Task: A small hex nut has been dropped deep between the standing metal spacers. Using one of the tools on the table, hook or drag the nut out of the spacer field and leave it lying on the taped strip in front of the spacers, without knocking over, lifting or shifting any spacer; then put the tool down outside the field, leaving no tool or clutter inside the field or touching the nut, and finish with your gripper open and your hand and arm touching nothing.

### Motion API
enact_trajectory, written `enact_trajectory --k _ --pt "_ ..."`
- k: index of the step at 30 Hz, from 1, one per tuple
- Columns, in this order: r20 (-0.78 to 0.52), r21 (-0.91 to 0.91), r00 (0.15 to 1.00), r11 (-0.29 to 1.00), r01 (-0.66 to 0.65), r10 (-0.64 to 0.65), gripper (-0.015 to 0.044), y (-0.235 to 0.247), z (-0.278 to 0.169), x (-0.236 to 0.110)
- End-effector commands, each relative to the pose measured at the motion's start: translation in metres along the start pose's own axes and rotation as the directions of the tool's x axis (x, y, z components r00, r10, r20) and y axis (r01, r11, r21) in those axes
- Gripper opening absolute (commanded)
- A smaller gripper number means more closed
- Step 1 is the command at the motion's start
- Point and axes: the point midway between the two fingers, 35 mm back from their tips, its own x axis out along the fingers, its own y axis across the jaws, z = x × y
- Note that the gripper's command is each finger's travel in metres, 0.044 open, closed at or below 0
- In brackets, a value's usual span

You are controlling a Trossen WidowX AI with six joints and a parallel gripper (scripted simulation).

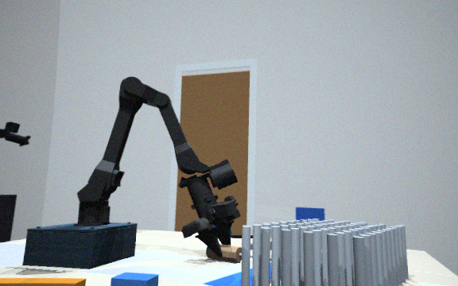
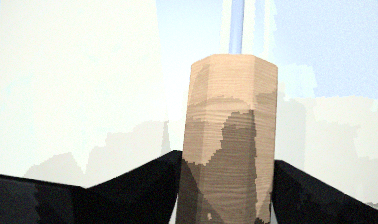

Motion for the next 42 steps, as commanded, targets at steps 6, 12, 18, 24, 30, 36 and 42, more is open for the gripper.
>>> enact_trajectory --k 6,12,18,24,30,36,42 --pt "0.003 0.003 1.000 1.000 0.004 -0.004 0.0000 -0.001 -0.008 -0.004" --pt "0.002 0.003 1.000 1.000 0.004 -0.004 0.0000 -0.001 -0.012 -0.006" --pt "0.002 0.003 1.000 1.000 0.004 -0.004 0.0000 -0.001 -0.016 -0.008" --pt "0.001 0.003 1.000 1.000 0.004 -0.004 0.0000 -0.001 -0.020 -0.009" --pt "0.001 0.003 1.000 1.000 0.004 -0.004 0.0000 -0.001 -0.024 -0.011" --pt "0.000 0.003 1.000 1.000 0.004 -0.004 0.0000 -0.001 -0.029 -0.013" --pt "0.000 0.004 1.000 1.000 0.004 -0.004 0.0000 -0.001 -0.033 -0.015"
